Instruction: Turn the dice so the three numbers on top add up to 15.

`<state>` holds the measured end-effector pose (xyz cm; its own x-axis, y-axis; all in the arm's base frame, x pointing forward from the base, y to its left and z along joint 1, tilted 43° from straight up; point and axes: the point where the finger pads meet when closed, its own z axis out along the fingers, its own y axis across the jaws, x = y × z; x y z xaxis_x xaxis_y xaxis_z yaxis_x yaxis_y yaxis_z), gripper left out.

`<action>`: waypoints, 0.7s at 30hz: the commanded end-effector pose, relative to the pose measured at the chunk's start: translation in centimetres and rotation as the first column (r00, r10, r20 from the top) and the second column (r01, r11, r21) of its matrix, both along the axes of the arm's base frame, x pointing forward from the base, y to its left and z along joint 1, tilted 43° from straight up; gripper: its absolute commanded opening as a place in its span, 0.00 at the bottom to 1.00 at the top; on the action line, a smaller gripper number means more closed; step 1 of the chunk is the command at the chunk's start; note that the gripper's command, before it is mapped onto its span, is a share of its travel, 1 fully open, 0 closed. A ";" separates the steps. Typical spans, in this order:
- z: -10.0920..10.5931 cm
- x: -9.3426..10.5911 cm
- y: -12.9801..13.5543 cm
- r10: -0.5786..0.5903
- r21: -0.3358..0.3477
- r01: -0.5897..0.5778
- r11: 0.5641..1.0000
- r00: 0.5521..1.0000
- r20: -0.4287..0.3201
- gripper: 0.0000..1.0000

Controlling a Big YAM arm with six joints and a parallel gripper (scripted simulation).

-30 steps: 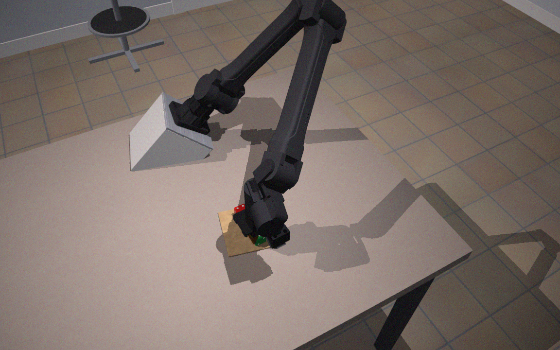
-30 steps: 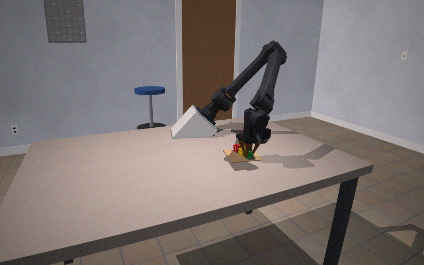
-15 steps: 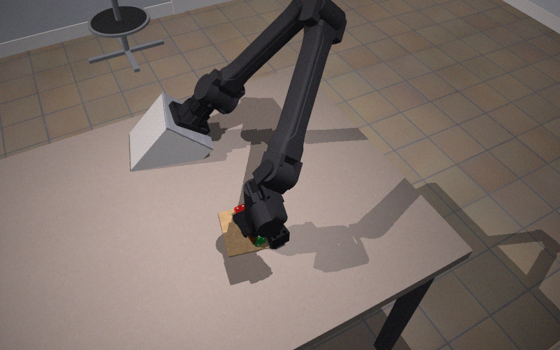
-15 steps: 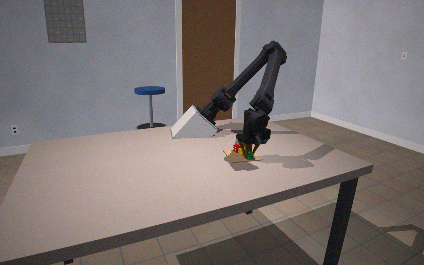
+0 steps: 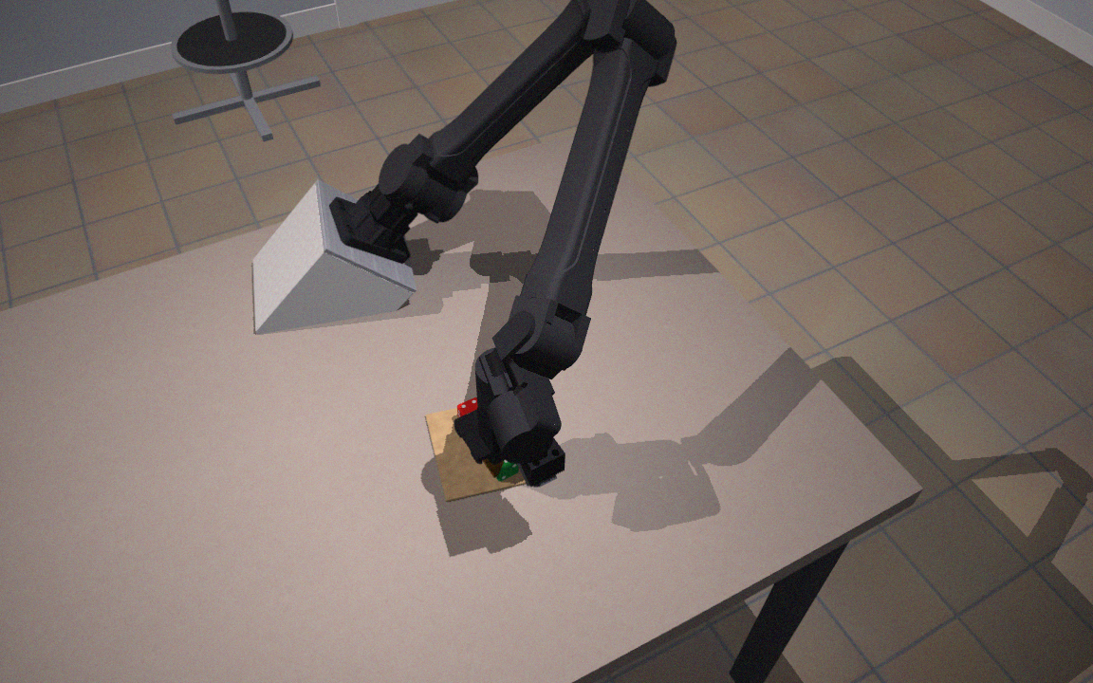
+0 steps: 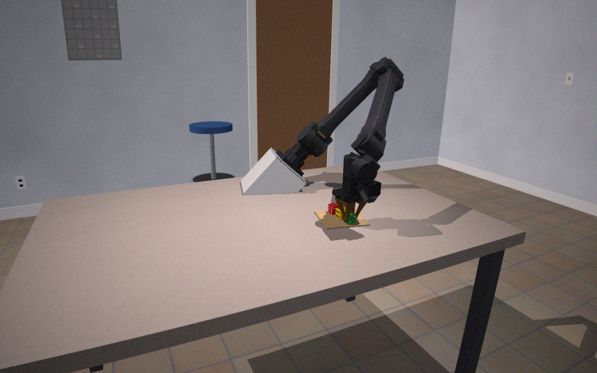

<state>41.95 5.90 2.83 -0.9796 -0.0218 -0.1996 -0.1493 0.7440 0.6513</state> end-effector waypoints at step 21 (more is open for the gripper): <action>-0.1 0.7 0.4 0.003 0.002 -0.003 1.000 1.000 0.001 0.29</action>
